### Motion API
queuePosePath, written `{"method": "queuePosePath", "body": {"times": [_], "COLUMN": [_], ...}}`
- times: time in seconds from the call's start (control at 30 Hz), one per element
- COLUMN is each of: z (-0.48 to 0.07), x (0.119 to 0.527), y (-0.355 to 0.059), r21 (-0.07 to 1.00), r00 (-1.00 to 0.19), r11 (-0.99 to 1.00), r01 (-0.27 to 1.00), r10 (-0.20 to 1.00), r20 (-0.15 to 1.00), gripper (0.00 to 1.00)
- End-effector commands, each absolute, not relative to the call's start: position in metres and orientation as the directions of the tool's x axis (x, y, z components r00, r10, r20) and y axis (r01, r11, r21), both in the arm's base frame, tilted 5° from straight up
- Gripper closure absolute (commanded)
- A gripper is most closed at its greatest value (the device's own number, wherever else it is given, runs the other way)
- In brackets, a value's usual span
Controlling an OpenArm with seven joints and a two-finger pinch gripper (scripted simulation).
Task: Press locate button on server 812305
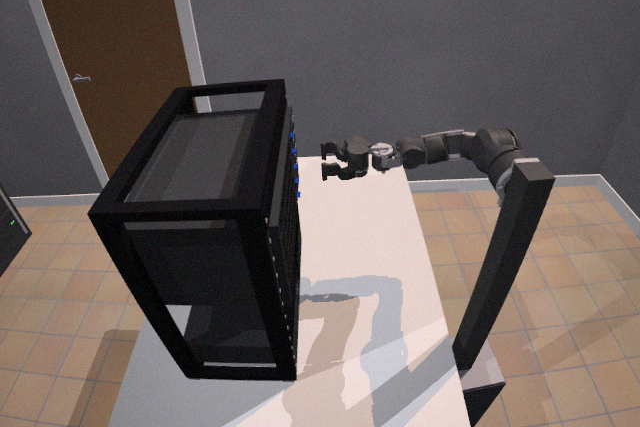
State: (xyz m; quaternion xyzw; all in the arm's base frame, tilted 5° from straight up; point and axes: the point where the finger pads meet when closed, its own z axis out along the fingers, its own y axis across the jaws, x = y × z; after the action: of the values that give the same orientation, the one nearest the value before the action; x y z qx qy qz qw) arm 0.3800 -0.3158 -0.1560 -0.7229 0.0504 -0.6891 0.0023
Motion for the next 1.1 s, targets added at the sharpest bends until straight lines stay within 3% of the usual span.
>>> {"method": "queuePosePath", "body": {"times": [0.0, 1.07], "z": [-0.150, -0.116], "x": [0.378, 0.371], "y": [-0.318, -0.320], "r21": [-0.074, -0.074], "r00": [0.027, 0.027], "r11": [-0.994, -0.994], "r01": [-0.080, -0.080], "r10": [-0.076, -0.076], "r20": [0.997, 0.997], "gripper": [0.40, 0.40]}}
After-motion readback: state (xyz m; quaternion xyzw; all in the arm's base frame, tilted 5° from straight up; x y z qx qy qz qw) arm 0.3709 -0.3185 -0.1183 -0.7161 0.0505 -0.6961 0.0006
